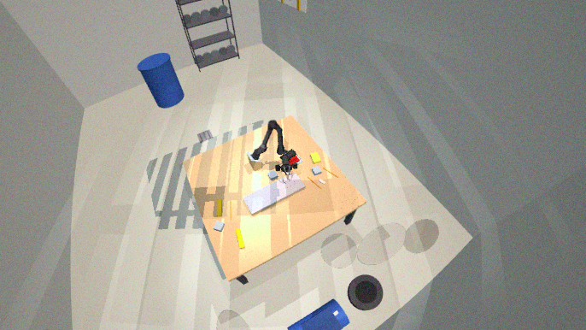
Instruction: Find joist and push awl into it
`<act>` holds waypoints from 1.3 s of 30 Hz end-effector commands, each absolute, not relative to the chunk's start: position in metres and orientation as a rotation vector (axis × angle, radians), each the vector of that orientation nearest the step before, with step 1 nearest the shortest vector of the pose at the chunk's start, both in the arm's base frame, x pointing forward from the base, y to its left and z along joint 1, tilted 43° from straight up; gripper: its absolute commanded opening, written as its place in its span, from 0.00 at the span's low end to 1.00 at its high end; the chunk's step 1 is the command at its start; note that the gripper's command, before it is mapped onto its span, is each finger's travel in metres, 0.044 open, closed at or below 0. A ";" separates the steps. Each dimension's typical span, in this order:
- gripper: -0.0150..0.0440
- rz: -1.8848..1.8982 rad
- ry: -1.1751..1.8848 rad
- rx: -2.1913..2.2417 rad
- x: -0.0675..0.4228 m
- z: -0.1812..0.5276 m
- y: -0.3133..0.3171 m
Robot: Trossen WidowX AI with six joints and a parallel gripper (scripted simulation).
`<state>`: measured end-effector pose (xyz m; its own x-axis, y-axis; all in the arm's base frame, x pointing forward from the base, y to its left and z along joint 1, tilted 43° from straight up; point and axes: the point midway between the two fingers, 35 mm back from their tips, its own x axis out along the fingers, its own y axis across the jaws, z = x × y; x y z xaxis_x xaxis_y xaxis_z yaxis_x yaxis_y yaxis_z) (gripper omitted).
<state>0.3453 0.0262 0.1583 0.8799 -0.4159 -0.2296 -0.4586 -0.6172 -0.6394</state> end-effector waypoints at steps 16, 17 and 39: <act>0.25 0.066 0.635 -2.307 0.346 0.150 0.032; 0.25 0.066 0.635 -2.307 0.346 0.150 0.033; 0.25 0.067 0.635 -2.306 0.347 0.135 0.047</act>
<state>0.3474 0.0456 0.1371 0.8795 -0.4158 -0.2317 -0.4599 -0.6168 -0.6388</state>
